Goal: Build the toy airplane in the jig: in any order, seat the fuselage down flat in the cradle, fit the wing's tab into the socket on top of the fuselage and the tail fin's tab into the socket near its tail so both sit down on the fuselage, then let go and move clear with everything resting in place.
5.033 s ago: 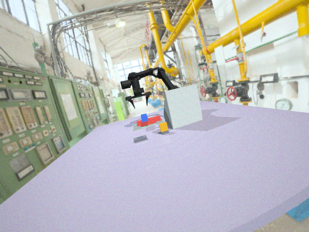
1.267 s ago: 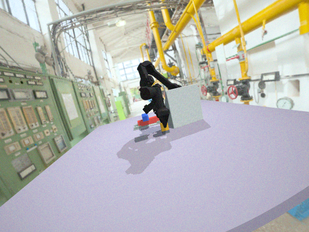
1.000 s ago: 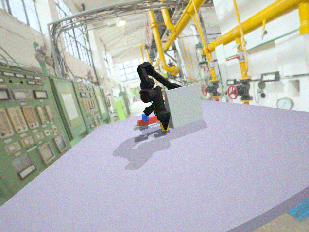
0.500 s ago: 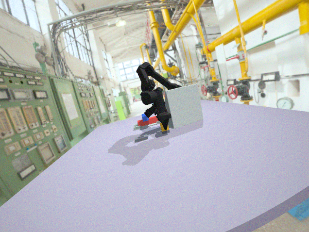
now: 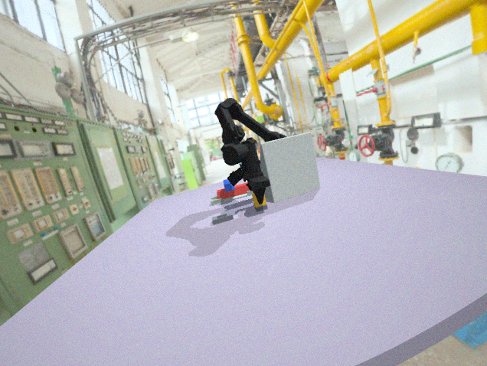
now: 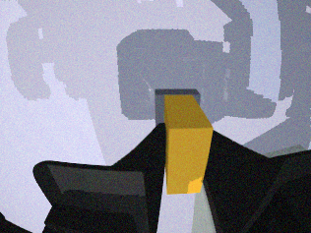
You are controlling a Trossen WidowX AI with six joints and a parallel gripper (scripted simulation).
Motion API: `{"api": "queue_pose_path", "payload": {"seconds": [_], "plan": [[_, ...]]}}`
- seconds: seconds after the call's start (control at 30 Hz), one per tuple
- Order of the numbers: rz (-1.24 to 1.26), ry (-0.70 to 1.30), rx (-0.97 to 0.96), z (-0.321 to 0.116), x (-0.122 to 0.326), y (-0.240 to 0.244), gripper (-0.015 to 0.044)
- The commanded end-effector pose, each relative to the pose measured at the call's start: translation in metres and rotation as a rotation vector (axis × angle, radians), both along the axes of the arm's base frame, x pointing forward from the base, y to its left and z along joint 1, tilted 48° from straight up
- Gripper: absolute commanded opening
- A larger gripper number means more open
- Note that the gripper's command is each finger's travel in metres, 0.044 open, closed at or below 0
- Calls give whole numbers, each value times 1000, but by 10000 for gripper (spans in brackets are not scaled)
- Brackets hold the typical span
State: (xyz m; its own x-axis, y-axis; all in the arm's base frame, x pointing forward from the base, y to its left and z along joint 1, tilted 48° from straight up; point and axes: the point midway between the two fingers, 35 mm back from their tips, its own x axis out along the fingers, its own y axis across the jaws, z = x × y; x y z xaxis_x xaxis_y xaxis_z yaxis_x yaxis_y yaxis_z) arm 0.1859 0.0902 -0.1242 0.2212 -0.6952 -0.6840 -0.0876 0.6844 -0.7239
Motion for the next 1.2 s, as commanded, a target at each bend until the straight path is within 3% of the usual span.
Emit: {"api": "queue_pose_path", "payload": {"seconds": [0.0,1.17], "plan": [[-5,0,3,3,0,4,0],[2,4,9,69,-20,77,0]]}}
